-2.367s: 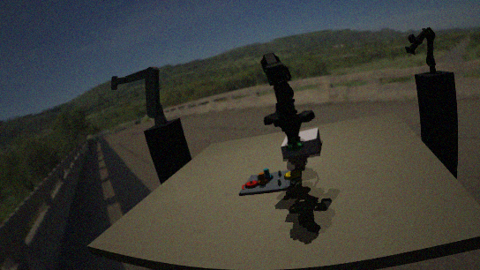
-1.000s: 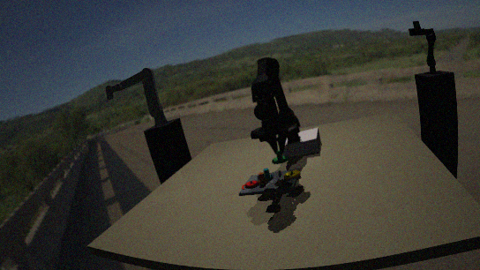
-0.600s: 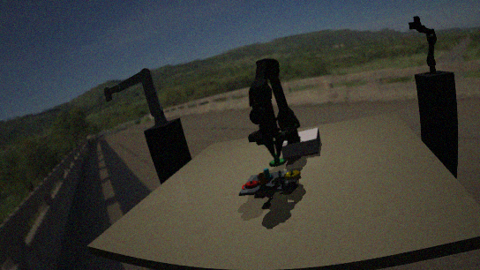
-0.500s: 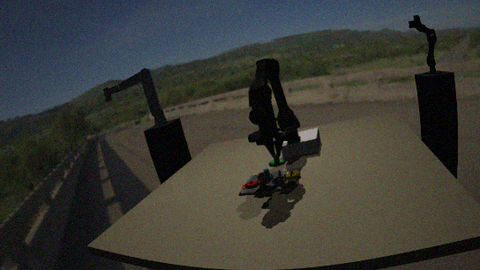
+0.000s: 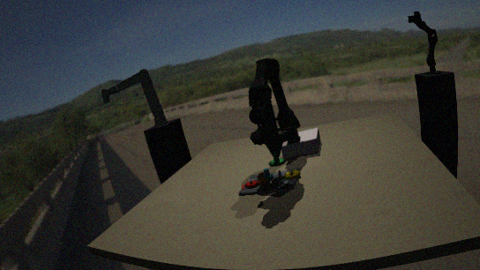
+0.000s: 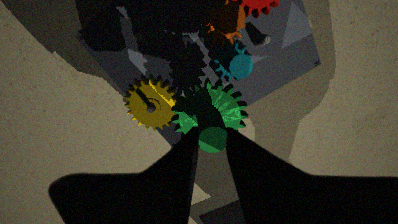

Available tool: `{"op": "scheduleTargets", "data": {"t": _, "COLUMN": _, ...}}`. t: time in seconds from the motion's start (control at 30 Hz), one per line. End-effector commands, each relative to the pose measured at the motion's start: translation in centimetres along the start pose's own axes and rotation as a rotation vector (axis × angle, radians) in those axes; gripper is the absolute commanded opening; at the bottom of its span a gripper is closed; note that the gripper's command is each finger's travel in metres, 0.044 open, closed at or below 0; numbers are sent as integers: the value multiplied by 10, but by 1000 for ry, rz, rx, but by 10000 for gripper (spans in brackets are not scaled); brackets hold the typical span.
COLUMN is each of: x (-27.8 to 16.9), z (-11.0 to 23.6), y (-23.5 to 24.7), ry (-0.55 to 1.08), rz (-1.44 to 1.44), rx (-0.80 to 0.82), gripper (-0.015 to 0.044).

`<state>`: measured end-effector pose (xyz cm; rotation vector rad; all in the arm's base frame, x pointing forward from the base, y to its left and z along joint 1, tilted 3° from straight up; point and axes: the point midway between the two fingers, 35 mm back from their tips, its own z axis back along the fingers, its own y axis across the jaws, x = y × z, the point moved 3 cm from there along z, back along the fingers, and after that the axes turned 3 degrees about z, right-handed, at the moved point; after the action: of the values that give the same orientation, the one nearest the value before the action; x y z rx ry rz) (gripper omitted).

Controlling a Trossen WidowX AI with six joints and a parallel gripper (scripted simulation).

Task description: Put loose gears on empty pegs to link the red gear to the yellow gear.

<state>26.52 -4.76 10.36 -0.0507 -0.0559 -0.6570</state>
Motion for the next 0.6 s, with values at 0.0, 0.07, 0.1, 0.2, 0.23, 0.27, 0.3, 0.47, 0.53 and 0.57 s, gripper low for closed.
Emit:
{"op": "scheduleTargets", "data": {"t": 0.0, "x": 0, "z": 0, "y": 1, "ry": 0, "rz": -109, "rx": 7, "gripper": 0}}
{"op": "scheduleTargets", "data": {"t": 0.07, "x": 0, "z": 0, "y": 1, "ry": 1, "rz": -164, "rx": 7, "gripper": 0}}
{"op": "scheduleTargets", "data": {"t": 0.1, "x": 0, "z": 0, "y": 1, "ry": 1, "rz": -192, "rx": 7, "gripper": 0}}
{"op": "scheduleTargets", "data": {"t": 0.2, "x": 0, "z": 0, "y": 1, "ry": 1, "rz": -276, "rx": 7, "gripper": 0}}
{"op": "scheduleTargets", "data": {"t": 0.23, "x": 0, "z": 0, "y": 1, "ry": 1, "rz": -303, "rx": 7, "gripper": 0}}
{"op": "scheduleTargets", "data": {"t": 0.27, "x": 0, "z": 0, "y": 1, "ry": 1, "rz": -331, "rx": 7, "gripper": 0}}
{"op": "scheduleTargets", "data": {"t": 0.3, "x": 0, "z": 0, "y": 1, "ry": 1, "rz": -359, "rx": 7, "gripper": 0}}
{"op": "scheduleTargets", "data": {"t": 0.47, "x": 0, "z": 0, "y": 1, "ry": 2, "rz": -479, "rx": 7, "gripper": 0}}
{"op": "scheduleTargets", "data": {"t": 0.53, "x": 0, "z": 0, "y": 1, "ry": 2, "rz": -483, "rx": 7, "gripper": 0}}
{"op": "scheduleTargets", "data": {"t": 0.57, "x": 0, "z": 0, "y": 1, "ry": 2, "rz": -483, "rx": 7, "gripper": 0}}
